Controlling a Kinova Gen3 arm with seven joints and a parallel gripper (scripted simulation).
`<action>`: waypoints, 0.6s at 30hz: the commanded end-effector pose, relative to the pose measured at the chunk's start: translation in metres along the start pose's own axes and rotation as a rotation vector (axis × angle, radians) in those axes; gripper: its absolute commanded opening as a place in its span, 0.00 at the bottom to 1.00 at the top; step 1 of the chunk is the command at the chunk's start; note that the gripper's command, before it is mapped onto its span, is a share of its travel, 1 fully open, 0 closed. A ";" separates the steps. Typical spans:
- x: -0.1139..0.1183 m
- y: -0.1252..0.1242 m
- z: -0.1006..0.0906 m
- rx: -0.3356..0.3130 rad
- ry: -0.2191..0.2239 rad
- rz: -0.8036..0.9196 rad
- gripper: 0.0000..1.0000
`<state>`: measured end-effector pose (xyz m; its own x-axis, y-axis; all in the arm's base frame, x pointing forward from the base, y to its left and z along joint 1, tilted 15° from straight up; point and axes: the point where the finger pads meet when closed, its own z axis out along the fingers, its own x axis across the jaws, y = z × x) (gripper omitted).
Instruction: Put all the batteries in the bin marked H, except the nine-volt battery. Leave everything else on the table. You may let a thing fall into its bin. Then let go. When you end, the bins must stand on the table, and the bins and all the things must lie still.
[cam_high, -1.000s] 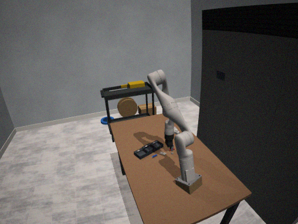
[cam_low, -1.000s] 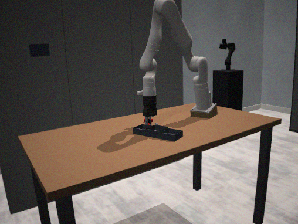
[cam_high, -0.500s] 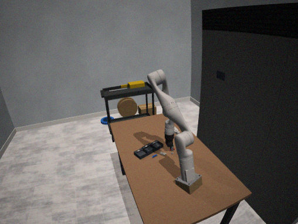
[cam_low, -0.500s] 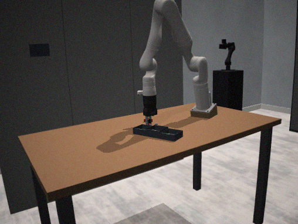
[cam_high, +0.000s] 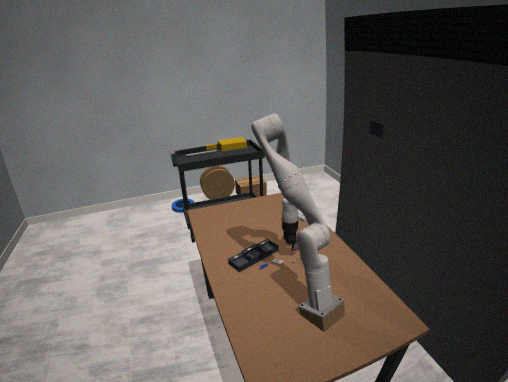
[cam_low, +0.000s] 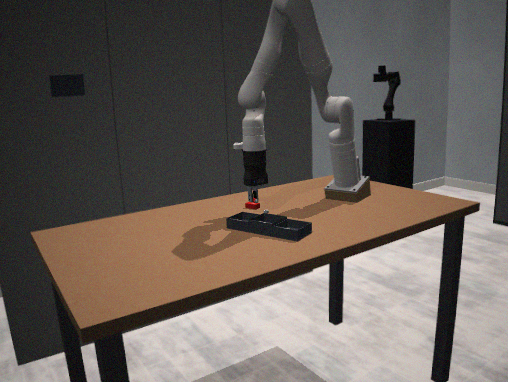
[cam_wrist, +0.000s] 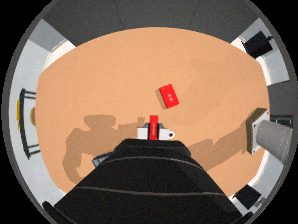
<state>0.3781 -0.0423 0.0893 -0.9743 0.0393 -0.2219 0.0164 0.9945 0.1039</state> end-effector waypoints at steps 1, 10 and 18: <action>-0.007 0.007 -0.013 -0.008 -0.017 -0.014 0.31; -0.007 0.007 -0.019 -0.008 -0.017 -0.014 0.31; -0.007 0.007 -0.020 -0.008 -0.017 -0.014 0.31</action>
<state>0.3798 -0.0374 0.1098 -0.9708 0.0273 -0.2383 0.0015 0.9942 0.1078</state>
